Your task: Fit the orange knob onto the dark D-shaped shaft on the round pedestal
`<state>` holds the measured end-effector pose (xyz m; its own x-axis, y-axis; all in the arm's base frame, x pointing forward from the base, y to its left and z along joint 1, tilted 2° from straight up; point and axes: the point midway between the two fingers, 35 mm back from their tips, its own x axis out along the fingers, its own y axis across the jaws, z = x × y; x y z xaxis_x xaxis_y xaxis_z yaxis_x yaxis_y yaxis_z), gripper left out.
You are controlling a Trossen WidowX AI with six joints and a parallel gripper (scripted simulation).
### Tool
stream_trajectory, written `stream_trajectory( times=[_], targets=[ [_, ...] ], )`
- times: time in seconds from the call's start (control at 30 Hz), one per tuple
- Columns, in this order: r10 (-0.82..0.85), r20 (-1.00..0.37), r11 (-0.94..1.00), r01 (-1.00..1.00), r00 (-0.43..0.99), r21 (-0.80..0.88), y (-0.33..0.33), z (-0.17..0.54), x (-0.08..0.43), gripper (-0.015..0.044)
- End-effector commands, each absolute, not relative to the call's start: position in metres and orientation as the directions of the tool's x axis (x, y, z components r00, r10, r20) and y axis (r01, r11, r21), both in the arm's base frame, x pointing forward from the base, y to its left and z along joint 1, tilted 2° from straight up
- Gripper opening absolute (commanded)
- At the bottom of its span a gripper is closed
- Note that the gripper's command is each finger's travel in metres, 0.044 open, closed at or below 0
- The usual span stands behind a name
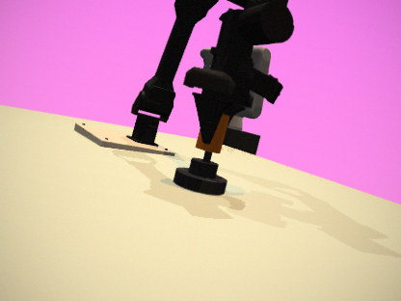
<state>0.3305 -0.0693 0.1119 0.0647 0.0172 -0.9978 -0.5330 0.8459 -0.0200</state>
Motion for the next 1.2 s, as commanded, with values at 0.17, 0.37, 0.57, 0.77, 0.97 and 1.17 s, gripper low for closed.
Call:
stream_trajectory(
  times=[0.17,0.37,0.57,0.77,0.97,1.17],
  targets=[
    [0.022,-0.998,0.844,-0.536,0.065,-0.016,-0.0688,0.1111,0.3315,0.0],
    [0.022,-0.998,0.844,-0.536,0.066,-0.016,-0.0692,0.1156,0.3322,0.0],
    [0.022,-0.998,0.794,-0.607,0.066,-0.022,-0.0695,0.1167,0.333,0.0],
    [0.022,-0.998,0.714,-0.7,0.066,-0.03,-0.0692,0.1146,0.3329,0.0],
    [0.022,-0.998,0.714,-0.7,0.065,-0.03,-0.0688,0.1123,0.3323,0.0],
    [0.022,-0.998,0.714,-0.7,0.065,-0.03,-0.068,0.1125,0.3299,0.0]
  ],
)
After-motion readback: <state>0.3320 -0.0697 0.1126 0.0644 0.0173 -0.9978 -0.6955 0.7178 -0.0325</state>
